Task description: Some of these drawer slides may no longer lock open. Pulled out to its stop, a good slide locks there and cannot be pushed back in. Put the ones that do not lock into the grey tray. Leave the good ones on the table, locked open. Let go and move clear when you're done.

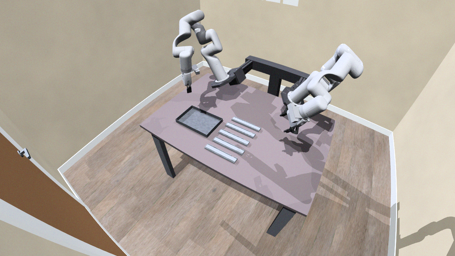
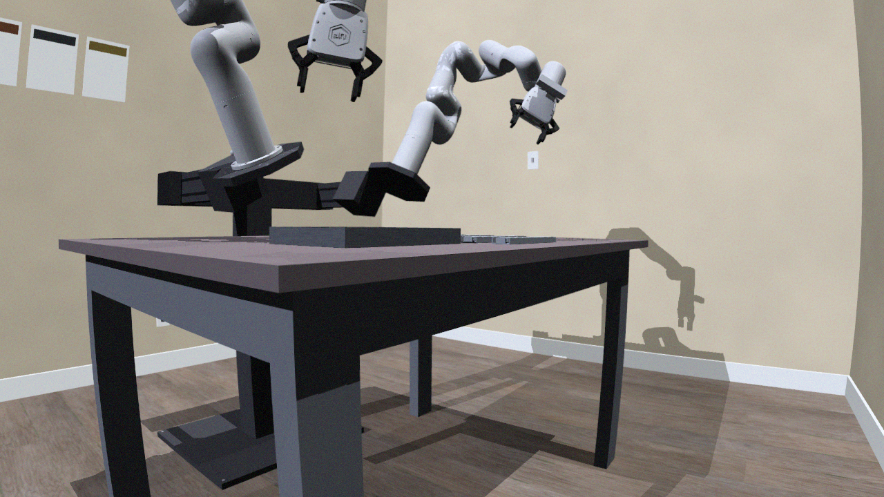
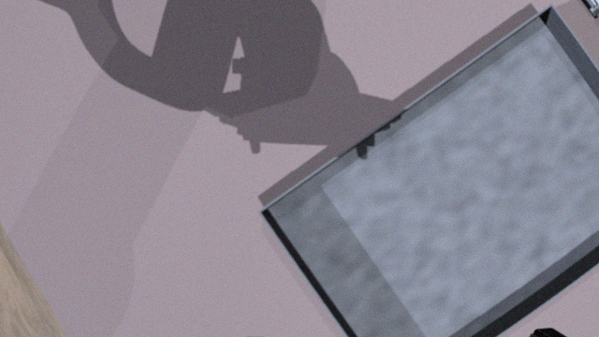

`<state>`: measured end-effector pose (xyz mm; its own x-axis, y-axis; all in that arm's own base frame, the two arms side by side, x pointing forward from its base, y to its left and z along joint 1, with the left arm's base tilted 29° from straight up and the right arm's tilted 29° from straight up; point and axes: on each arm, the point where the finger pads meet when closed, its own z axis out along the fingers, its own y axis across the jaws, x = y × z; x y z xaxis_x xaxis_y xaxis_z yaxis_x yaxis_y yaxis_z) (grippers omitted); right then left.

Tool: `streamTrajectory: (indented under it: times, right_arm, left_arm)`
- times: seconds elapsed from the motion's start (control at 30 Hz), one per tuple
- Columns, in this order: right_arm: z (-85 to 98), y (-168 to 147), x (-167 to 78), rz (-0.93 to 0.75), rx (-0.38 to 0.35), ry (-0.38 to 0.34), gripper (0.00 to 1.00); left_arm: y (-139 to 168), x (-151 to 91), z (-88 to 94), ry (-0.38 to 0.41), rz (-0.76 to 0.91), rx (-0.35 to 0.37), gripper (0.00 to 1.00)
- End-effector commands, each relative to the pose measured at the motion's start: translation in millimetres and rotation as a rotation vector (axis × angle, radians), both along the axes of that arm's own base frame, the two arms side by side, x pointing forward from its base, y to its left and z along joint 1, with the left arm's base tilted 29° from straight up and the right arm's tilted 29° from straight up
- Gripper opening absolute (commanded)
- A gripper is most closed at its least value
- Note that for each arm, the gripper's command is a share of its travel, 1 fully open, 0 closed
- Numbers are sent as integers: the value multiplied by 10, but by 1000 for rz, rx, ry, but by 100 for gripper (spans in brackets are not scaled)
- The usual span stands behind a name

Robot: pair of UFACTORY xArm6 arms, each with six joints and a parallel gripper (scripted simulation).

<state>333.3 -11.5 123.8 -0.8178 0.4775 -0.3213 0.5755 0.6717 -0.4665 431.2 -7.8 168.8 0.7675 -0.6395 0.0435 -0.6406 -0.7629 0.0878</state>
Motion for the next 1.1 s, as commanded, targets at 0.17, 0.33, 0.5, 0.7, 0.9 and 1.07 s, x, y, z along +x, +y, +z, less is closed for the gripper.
streamTrajectory:
  times: [0.17, 0.33, 0.5, 0.7, 0.9, 1.07]
  right_arm:
    - [171, 9, 101, -395, 70, -201, 100]
    - [221, 12, 129, -514, 91, -256, 100]
    - [314, 21, 180, -715, 121, -338, 100]
    - [428, 32, 243, -956, 156, -434, 100]
    - [509, 41, 287, -1118, 176, -492, 100]
    - [617, 53, 345, -1323, 197, -557, 100]
  left_arm:
    - [16, -89, 324, 9, 261, 42, 100]
    - [25, -123, 414, 10, 339, 53, 100]
    - [43, -188, 562, 9, 473, 70, 100]
    - [65, -266, 739, 8, 634, 90, 100]
    - [76, -304, 827, 8, 696, 98, 100]
    - [77, -304, 826, 8, 696, 98, 100]
